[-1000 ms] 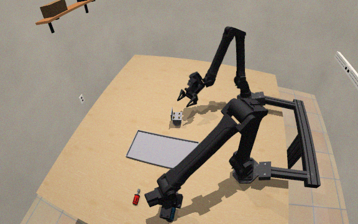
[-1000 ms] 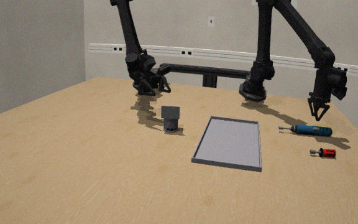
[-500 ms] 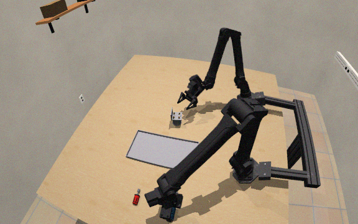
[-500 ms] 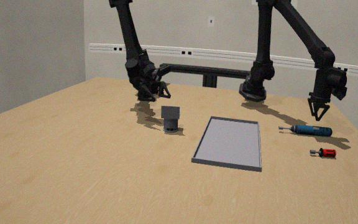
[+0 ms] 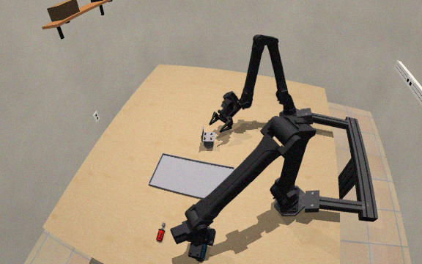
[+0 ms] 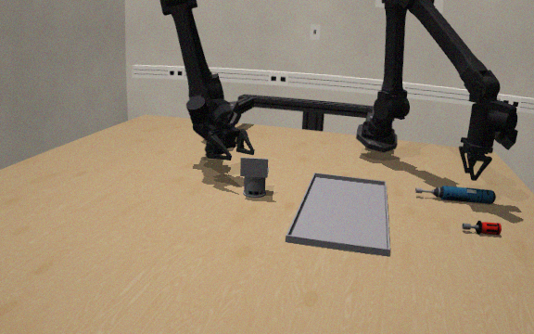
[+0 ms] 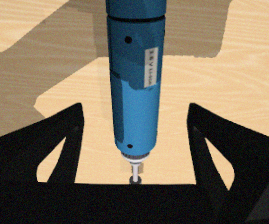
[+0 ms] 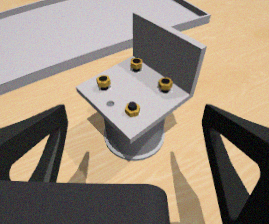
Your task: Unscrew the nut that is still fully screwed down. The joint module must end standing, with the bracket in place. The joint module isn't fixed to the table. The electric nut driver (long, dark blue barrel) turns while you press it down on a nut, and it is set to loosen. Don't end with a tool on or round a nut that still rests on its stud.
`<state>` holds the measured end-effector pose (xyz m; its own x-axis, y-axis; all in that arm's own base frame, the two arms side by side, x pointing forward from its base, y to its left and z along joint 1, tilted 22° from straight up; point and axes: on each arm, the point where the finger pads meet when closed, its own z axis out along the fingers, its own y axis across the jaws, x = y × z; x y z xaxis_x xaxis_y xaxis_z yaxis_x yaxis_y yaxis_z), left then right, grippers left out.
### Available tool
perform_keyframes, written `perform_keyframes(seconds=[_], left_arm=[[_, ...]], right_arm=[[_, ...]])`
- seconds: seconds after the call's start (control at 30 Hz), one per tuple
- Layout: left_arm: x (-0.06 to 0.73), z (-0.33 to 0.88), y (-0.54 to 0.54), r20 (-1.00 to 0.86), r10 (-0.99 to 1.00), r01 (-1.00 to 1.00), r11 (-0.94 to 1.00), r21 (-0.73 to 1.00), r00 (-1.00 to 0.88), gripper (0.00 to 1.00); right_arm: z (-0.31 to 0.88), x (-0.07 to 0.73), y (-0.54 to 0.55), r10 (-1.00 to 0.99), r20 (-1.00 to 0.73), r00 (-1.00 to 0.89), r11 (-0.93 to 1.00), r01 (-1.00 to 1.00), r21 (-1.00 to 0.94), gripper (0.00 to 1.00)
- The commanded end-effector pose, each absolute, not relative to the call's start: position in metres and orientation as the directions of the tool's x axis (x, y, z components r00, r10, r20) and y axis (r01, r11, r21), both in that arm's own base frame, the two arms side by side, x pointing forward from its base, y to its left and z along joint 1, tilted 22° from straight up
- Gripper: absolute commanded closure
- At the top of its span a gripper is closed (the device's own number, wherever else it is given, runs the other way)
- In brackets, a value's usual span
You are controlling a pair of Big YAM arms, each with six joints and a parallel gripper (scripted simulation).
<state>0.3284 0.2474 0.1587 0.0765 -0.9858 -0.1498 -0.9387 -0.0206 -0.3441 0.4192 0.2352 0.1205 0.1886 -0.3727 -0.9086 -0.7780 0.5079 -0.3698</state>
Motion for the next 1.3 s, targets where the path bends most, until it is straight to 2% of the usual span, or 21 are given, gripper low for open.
perform_keyframes(seconds=[0.0, 1.27], left_arm=[[0.336, 0.172, 0.252, -0.166, -0.983, -0.931, -0.007, -0.366, 0.072, 0.35], [0.336, 0.172, 0.252, -0.166, -0.983, -0.931, -0.007, -0.366, 0.072, 0.35]], right_arm=[[0.119, 0.434, 0.232, -0.372, -0.903, 0.213, 0.516, -0.761, -0.392, 0.14], [0.067, 0.446, 0.222, -0.375, -0.905, 0.202, 0.514, -0.766, -0.385, 0.14]])
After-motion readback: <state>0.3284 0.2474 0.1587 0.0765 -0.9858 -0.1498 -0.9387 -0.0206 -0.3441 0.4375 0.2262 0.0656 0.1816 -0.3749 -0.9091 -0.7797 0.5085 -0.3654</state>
